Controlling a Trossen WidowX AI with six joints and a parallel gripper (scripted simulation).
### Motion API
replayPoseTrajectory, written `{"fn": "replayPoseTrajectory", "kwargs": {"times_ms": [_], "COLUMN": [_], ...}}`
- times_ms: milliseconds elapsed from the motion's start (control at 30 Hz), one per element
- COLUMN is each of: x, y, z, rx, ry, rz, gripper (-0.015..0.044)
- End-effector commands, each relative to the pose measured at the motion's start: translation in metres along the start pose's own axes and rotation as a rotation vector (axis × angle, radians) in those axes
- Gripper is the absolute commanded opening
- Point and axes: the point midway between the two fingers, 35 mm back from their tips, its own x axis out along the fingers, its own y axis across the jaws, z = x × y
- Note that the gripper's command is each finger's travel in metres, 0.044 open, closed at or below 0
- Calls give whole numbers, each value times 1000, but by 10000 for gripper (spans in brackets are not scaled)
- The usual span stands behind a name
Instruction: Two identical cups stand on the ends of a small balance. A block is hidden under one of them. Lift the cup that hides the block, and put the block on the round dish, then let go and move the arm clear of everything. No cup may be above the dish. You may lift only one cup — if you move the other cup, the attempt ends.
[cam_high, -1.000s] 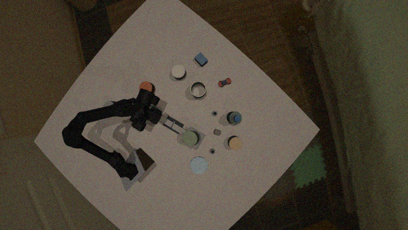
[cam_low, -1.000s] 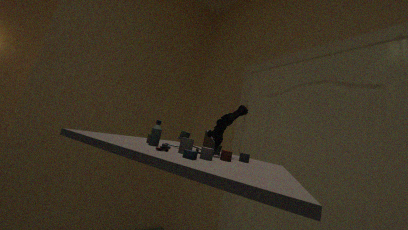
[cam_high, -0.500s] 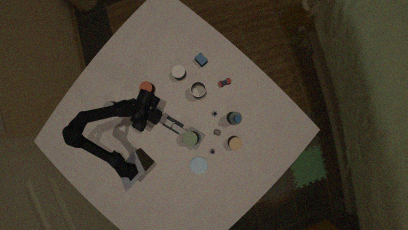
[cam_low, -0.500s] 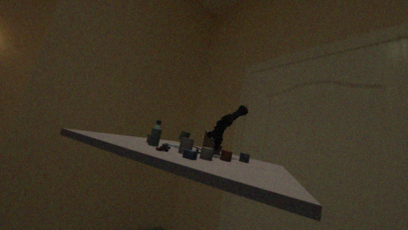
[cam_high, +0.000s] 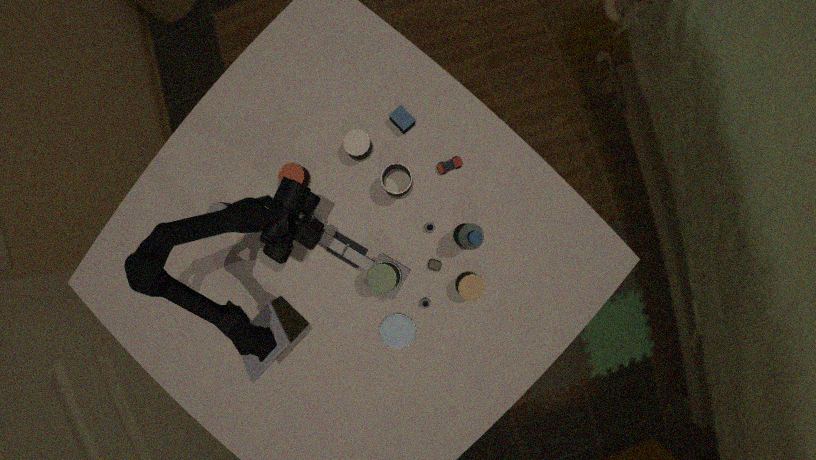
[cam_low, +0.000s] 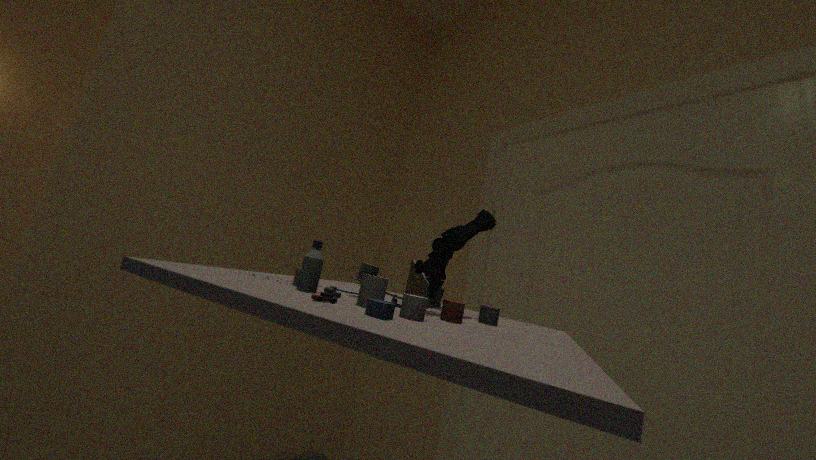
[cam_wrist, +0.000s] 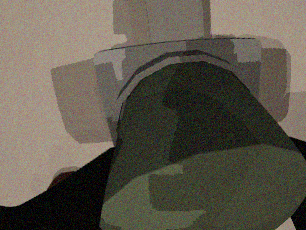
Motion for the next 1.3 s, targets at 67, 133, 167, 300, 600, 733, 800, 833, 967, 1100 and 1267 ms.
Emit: {"fn": "replayPoseTrajectory", "kwargs": {"times_ms": [67,133,167,300,600,733,800,833,967,1100,1267], "x": [-9,-12,-13,-18,-29,-34,-36,-38,-43,-48,-54], "y": [4,4,4,5,6,6,7,7,7,7,7], "z": [2,2,3,3,4,5,5,5,5,5,5], "rx": [-4,-4,-4,-5,-5,-5,-5,-5,-5,-5,-5], "ry": [-6,-7,-8,-9,-12,-13,-13,-13,-14,-15,-15], "rz": [8,8,8,8,7,7,7,7,6,6,6], "gripper": [0,0,0,0,0,0,0,0,0,0,0]}}
